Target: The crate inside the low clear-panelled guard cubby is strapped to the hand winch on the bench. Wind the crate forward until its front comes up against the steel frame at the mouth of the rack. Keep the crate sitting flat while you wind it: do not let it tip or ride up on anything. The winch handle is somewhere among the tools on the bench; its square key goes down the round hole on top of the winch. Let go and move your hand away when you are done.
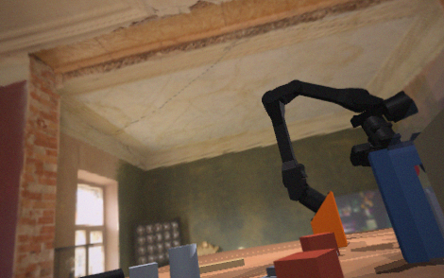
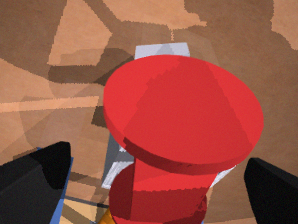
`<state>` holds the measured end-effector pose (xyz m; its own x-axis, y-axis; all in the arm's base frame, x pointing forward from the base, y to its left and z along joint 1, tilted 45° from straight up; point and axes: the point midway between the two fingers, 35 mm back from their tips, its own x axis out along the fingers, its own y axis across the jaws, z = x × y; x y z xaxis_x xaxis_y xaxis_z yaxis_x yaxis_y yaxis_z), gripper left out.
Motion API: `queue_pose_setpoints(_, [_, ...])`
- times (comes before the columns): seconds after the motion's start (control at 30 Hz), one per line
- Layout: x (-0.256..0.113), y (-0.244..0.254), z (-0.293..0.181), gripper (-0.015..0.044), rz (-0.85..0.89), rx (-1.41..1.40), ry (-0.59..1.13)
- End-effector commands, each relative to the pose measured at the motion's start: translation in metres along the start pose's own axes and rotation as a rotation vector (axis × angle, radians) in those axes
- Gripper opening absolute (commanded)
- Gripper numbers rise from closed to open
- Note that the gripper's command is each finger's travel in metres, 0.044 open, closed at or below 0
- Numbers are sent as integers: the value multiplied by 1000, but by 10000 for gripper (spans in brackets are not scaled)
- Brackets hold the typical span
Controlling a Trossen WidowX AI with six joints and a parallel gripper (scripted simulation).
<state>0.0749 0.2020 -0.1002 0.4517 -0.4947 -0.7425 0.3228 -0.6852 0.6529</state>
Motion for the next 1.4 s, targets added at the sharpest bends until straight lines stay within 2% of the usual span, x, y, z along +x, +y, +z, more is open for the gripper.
queue_pose_setpoints(0.0, [0, 0, 0, 282, -1, 0, 0])
queue_pose_setpoints(0.33, [0, 0, 0, 20, -1, 0, 0])
queue_pose_setpoints(0.43, [0, 0, 0, 0, -1, 0, 0])
queue_pose_setpoints(1.37, [6, 10, 0, 0, 11, -8, 1])
